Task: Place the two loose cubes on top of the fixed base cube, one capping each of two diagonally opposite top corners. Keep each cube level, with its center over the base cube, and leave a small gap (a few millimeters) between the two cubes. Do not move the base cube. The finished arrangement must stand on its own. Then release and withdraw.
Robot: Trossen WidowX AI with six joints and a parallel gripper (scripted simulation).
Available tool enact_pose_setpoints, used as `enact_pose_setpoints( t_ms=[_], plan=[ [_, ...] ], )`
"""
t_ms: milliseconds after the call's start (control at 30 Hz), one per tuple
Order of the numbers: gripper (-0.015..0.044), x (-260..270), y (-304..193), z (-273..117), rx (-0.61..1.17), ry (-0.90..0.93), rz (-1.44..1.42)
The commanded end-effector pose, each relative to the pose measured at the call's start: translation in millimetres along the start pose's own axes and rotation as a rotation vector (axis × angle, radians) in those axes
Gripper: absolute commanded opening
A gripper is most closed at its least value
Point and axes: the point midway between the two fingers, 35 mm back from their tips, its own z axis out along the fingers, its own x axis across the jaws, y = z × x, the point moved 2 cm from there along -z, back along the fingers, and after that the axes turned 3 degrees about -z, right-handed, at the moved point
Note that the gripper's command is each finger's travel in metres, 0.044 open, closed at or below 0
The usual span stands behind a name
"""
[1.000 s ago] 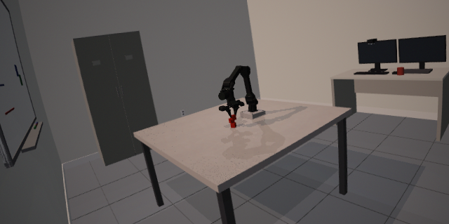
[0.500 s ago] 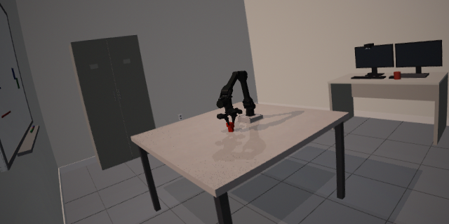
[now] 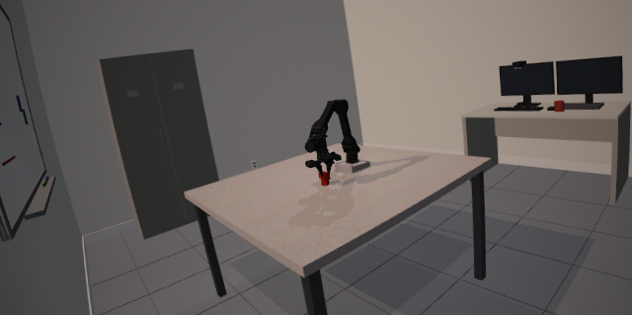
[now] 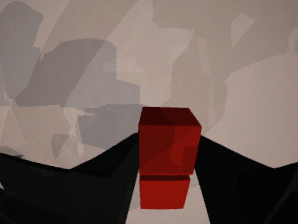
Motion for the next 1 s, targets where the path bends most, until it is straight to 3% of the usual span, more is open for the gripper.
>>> enact_pose_setpoints(
  t_ms=[0,133,267,967],
  plan=[
    [0.0105,0.4,0.3,0.6,-0.003,0.002,0.005],
    [0.0105,0.4,0.3,0.6,-0.003,0.002,0.005],
    [0.0205,0.4,0.3,0.6,-0.003,0.002,0.005],
    [0.0205,0.1,-0.1,-25.7,0.000,0.001,0.000]
  ],
)
